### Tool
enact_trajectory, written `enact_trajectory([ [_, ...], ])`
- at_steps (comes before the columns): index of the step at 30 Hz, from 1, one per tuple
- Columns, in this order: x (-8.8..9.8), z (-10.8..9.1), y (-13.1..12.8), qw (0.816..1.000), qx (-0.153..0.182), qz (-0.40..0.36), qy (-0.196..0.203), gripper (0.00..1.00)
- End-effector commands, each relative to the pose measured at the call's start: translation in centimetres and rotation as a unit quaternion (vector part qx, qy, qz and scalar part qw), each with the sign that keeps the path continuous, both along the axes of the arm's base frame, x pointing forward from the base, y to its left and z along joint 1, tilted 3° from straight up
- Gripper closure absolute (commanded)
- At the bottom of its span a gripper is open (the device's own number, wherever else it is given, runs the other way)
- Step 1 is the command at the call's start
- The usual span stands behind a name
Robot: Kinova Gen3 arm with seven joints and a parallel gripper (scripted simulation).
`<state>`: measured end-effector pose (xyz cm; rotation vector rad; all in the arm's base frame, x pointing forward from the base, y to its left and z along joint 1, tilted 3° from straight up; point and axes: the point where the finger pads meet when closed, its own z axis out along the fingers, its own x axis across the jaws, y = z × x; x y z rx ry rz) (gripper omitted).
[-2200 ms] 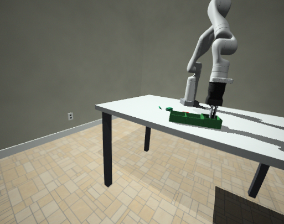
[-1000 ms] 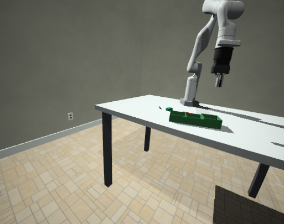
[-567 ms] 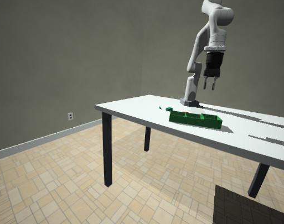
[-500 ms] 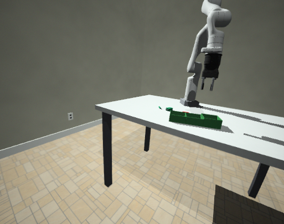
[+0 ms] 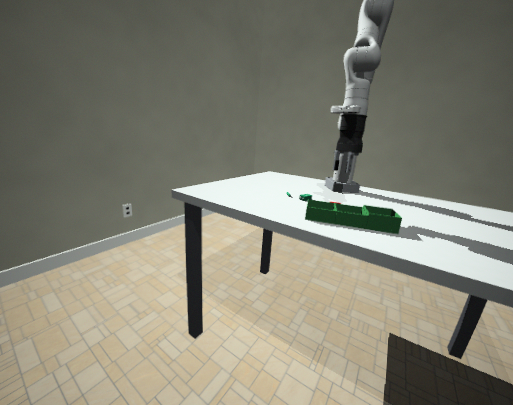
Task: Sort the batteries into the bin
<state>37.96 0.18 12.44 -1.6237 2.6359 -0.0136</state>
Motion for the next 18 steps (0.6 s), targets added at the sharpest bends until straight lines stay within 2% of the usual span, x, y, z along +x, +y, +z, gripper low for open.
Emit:
enact_trajectory([
  [1,-0.9,-0.7,-1.9,1.000,0.001,-0.010,0.001,0.20],
  [14,-5.8,-5.2,-10.5,1.000,0.001,-0.010,0.001,0.20],
  [16,-5.8,-5.2,-10.5,1.000,0.001,-0.010,0.001,0.20],
  [18,-6.6,-5.9,-11.8,1.000,0.001,-0.010,0.001,0.20],
])
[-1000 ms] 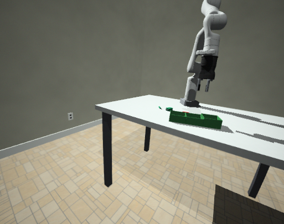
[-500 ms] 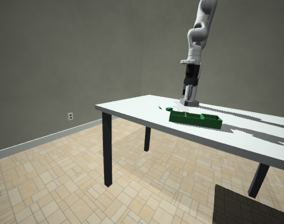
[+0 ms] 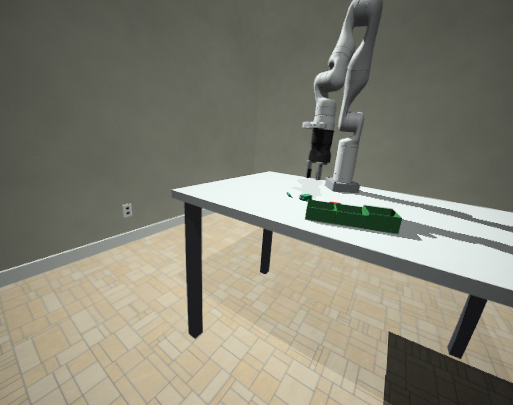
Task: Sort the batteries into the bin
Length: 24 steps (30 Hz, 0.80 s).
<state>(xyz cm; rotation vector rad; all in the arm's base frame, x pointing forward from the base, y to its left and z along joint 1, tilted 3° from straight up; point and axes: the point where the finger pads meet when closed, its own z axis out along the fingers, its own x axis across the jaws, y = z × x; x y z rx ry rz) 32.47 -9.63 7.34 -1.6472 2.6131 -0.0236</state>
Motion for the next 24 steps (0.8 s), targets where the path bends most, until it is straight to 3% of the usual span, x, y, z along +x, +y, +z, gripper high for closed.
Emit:
enact_trajectory([
  [1,-1.33,-0.91,-2.32,1.000,0.002,-0.020,0.006,0.20],
  [24,-1.27,-0.91,-2.21,1.000,0.002,-0.020,0.006,0.20],
])
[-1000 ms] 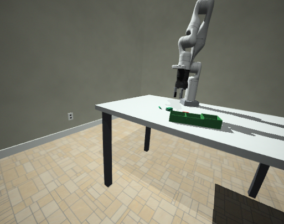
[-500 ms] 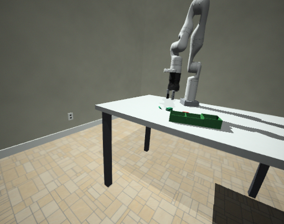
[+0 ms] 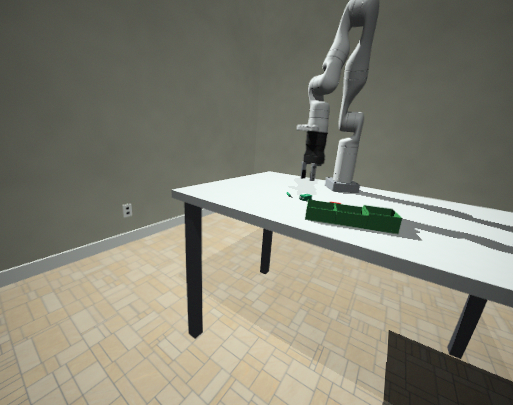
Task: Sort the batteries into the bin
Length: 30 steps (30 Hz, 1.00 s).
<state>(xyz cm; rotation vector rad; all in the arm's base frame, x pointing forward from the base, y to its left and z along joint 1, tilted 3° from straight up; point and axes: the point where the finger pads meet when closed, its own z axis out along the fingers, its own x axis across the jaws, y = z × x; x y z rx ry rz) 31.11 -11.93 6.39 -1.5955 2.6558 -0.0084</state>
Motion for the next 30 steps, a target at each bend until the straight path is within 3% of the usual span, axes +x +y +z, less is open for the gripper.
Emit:
enact_trajectory([
  [1,0.1,0.0,0.1,1.000,0.000,0.001,-0.001,0.20],
  [13,0.2,0.0,0.2,1.000,0.000,0.001,-0.001,0.20],
  [30,-0.2,-6.0,0.0,1.000,0.000,0.001,-0.001,0.20],
])
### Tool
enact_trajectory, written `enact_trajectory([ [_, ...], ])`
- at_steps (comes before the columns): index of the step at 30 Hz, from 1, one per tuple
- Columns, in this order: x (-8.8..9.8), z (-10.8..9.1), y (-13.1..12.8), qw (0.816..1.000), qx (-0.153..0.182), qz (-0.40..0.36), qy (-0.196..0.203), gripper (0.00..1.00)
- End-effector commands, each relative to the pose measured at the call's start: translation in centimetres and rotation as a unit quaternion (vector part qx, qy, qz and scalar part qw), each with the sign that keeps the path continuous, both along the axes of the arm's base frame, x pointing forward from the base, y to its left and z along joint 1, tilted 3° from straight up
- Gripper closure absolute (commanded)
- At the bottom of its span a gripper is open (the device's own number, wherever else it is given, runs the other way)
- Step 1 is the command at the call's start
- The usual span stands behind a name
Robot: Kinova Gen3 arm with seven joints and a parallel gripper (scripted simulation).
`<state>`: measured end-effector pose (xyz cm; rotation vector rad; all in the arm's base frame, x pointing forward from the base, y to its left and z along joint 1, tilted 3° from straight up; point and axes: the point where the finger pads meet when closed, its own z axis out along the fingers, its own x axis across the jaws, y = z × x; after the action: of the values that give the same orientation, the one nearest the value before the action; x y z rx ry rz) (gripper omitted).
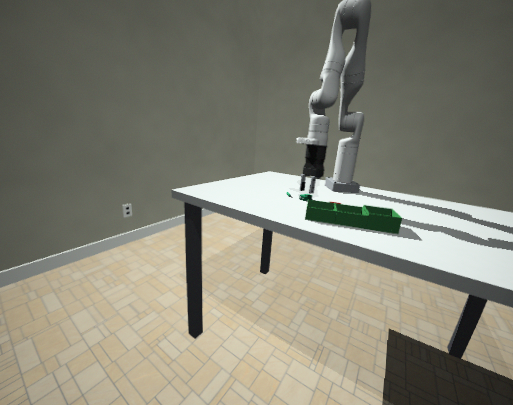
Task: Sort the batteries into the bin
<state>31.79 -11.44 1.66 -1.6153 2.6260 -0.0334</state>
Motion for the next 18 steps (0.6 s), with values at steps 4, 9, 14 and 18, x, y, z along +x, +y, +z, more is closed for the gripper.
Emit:
enact_trajectory([
  [4,-0.98,-1.80,-0.55,1.000,0.003,-0.009,0.010,0.20],
  [9,-0.87,-1.79,-0.55,1.000,0.003,-0.009,0.010,0.20],
  [14,-0.72,-1.79,-0.47,1.000,0.003,-0.009,0.010,0.20],
  [18,-0.53,-1.78,-0.34,1.000,0.003,-0.009,0.010,0.20],
])
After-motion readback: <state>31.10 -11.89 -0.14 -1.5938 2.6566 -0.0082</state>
